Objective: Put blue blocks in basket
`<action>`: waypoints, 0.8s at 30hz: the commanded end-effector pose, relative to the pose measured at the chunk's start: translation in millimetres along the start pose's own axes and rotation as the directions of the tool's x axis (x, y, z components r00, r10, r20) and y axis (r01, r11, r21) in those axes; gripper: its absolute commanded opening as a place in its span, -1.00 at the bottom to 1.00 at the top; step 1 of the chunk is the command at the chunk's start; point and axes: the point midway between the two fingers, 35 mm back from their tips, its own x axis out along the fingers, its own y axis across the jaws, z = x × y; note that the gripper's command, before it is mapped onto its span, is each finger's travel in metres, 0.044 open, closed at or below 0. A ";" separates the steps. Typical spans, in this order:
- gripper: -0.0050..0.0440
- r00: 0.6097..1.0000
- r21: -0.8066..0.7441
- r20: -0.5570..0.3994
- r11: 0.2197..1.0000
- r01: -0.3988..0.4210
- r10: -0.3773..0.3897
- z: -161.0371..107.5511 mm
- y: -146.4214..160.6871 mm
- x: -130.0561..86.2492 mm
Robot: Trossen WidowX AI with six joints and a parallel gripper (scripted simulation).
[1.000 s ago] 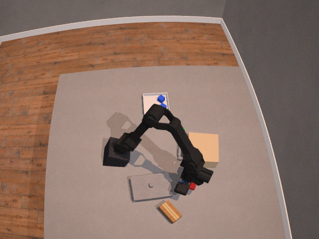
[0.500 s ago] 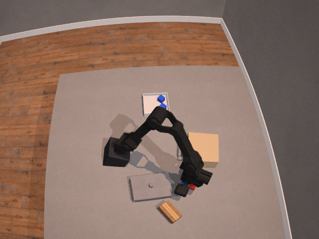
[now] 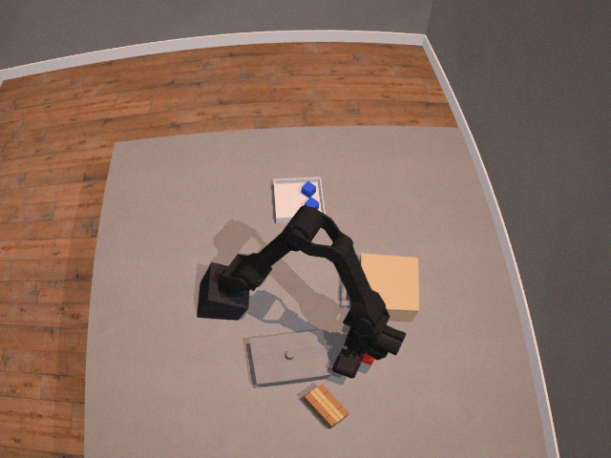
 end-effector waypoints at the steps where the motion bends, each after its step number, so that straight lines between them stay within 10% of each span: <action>1: -0.80 1.000 0.002 -0.005 1.000 0.005 -0.005 -1.3 -0.7 1.3; 24: -0.80 1.000 0.002 -0.005 1.000 0.005 -0.005 -1.2 -0.6 -18.7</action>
